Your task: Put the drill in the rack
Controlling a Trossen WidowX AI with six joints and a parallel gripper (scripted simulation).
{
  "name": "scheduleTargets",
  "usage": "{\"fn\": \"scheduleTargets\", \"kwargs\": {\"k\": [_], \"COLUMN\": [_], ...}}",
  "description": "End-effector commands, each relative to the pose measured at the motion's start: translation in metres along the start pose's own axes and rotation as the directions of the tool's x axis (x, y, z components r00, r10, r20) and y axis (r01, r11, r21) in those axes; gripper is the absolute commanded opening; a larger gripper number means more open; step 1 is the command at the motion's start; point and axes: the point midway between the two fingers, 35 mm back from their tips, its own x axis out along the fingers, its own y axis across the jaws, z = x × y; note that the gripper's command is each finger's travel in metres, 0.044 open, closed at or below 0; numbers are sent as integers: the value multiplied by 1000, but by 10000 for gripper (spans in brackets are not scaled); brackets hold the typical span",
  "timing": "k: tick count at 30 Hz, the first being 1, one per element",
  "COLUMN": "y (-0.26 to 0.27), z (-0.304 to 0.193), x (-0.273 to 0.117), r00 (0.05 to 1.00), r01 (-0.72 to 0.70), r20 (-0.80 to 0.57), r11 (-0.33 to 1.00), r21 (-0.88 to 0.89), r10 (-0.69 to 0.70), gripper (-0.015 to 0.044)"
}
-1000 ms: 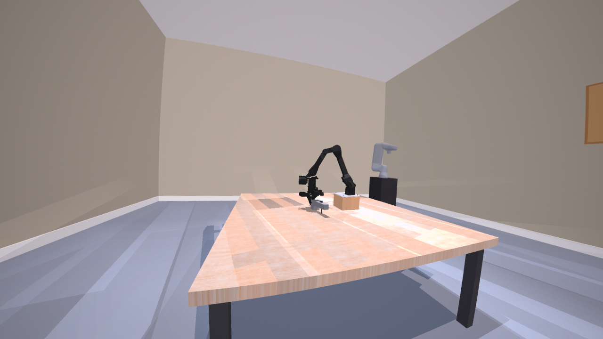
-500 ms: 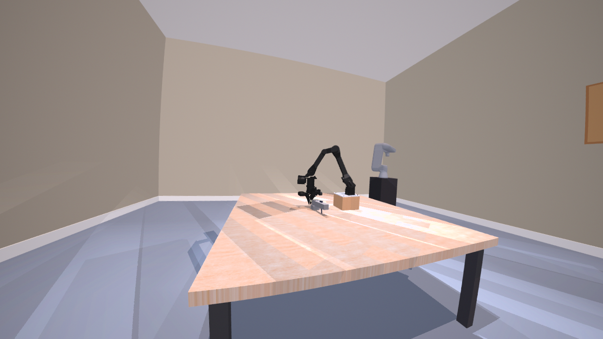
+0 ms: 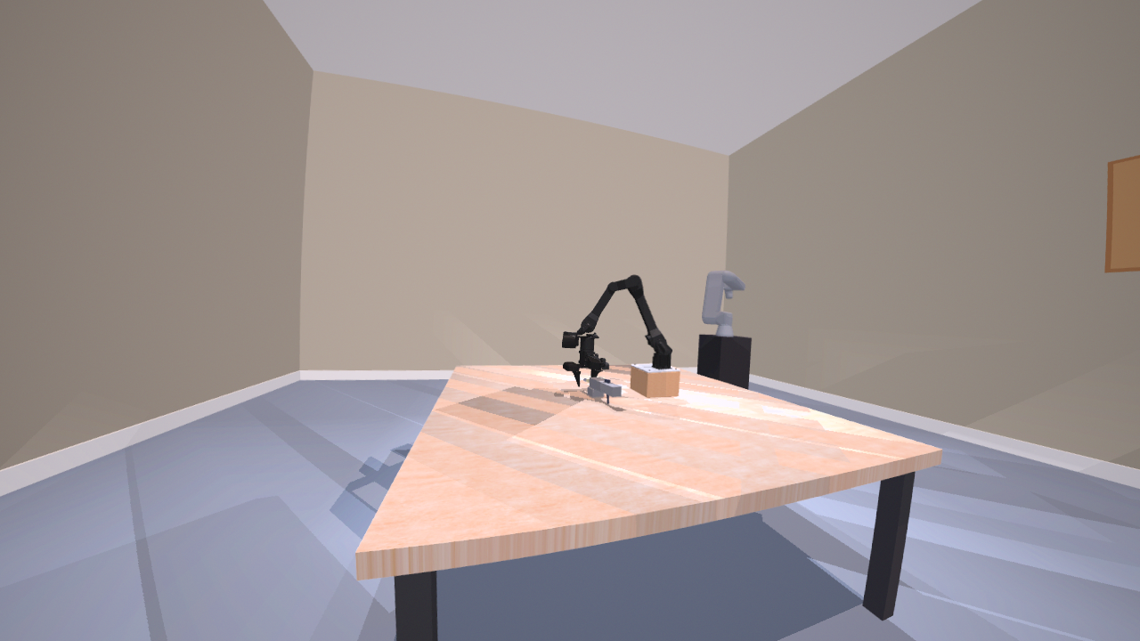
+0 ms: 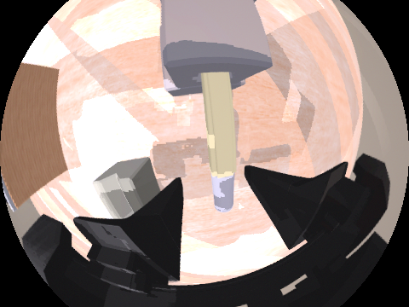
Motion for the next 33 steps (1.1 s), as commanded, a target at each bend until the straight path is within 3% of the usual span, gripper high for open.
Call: {"fn": "scheduleTargets", "kwargs": {"k": [1,3,33], "y": [0,0,-1], "z": [2,3,15], "x": [1,1,4], "r00": [1000,1000,1000], "r01": [4,5,5], "r20": [2,2,3], "r11": [1000,1000,1000], "r21": [0,0,0], "r10": [-4,-5,-5], "gripper": [394,440,440]}}
